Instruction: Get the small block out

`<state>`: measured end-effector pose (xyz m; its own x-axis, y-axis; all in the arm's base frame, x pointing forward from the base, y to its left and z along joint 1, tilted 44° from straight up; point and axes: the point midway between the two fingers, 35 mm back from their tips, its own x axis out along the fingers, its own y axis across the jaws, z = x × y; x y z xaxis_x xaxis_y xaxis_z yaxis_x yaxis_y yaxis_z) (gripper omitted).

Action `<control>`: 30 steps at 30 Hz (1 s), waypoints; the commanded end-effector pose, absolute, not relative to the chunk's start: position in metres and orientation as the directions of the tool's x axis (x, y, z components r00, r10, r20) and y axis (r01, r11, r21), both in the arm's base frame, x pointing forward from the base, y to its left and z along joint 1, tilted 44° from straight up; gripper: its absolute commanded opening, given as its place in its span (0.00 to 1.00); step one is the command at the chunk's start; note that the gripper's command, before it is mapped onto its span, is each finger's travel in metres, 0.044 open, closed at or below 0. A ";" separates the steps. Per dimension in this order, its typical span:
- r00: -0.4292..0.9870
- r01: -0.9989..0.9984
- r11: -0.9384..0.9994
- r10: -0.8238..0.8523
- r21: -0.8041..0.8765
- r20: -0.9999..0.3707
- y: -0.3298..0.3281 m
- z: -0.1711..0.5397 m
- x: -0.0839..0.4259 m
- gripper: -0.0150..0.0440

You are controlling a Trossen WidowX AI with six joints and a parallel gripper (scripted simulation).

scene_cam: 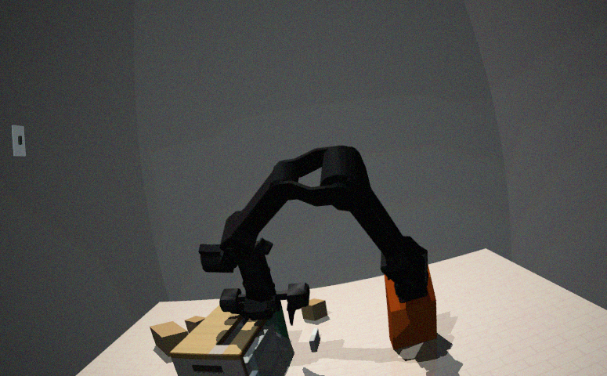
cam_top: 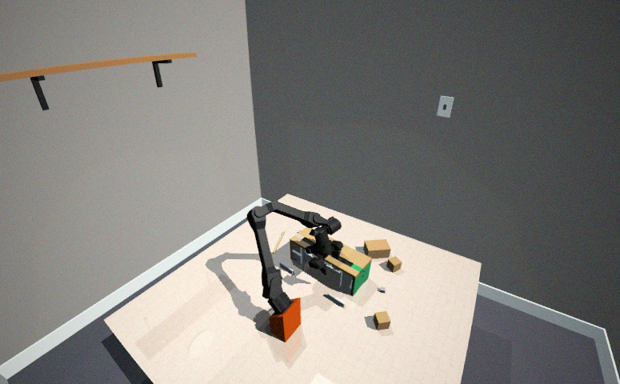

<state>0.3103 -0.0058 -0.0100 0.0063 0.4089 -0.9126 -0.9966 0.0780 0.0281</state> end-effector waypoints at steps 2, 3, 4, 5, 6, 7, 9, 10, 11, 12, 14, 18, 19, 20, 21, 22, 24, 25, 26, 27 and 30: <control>-0.001 -0.996 0.077 0.404 0.035 -0.915 -0.017 -0.022 0.307 0.93; -0.001 -0.996 0.077 0.404 0.035 -0.915 -0.019 -0.024 0.306 0.93; -0.001 -0.996 0.077 0.404 0.035 -0.915 -0.021 -0.026 0.306 0.93; -0.001 -0.996 0.077 0.404 0.035 -0.915 -0.022 -0.027 0.306 0.93; -0.001 -0.996 0.077 0.404 0.035 -0.915 -0.024 -0.029 0.306 0.93; -0.001 -0.996 0.077 0.404 0.035 -0.915 -0.026 -0.031 0.305 0.93; -0.001 -0.996 0.077 0.404 0.035 -0.915 -0.029 -0.034 0.305 0.93; -0.001 -0.996 0.077 0.403 0.035 -0.915 -0.031 -0.036 0.305 0.93; -0.001 -0.996 0.077 0.403 0.035 -0.915 -0.033 -0.037 0.305 0.93; -0.001 -0.996 0.077 0.403 0.035 -0.915 -0.035 -0.039 0.304 0.93; -0.001 -0.996 0.077 0.403 0.035 -0.915 -0.039 -0.043 0.304 0.93; -0.001 -0.996 0.077 0.403 0.035 -0.915 -0.046 -0.050 0.303 0.93; -0.001 -0.996 0.077 0.402 0.035 -0.915 -0.048 -0.051 0.303 0.93; -0.001 -0.996 0.077 0.402 0.035 -0.915 -0.049 -0.052 0.303 0.93; -0.001 -0.996 0.077 0.402 0.035 -0.915 -0.049 -0.053 0.303 0.93; -0.001 -0.996 0.077 0.402 0.035 -0.915 -0.049 -0.053 0.303 0.93; -0.001 -0.996 0.077 0.402 0.035 -0.915 -0.051 -0.051 0.303 0.93; -0.002 -0.996 0.077 0.402 0.036 -0.915 -0.054 -0.047 0.303 0.93; -0.002 -0.996 0.078 0.403 0.036 -0.915 -0.059 -0.042 0.303 0.93; -0.002 -0.996 0.078 0.403 0.037 -0.915 -0.064 -0.035 0.303 0.93; -0.005 -0.996 0.080 0.406 0.041 -0.914 -0.086 -0.008 0.301 0.93</control>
<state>0.3003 -0.0582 -0.0375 -0.0233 0.4202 -0.9071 -0.9964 0.0644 0.0555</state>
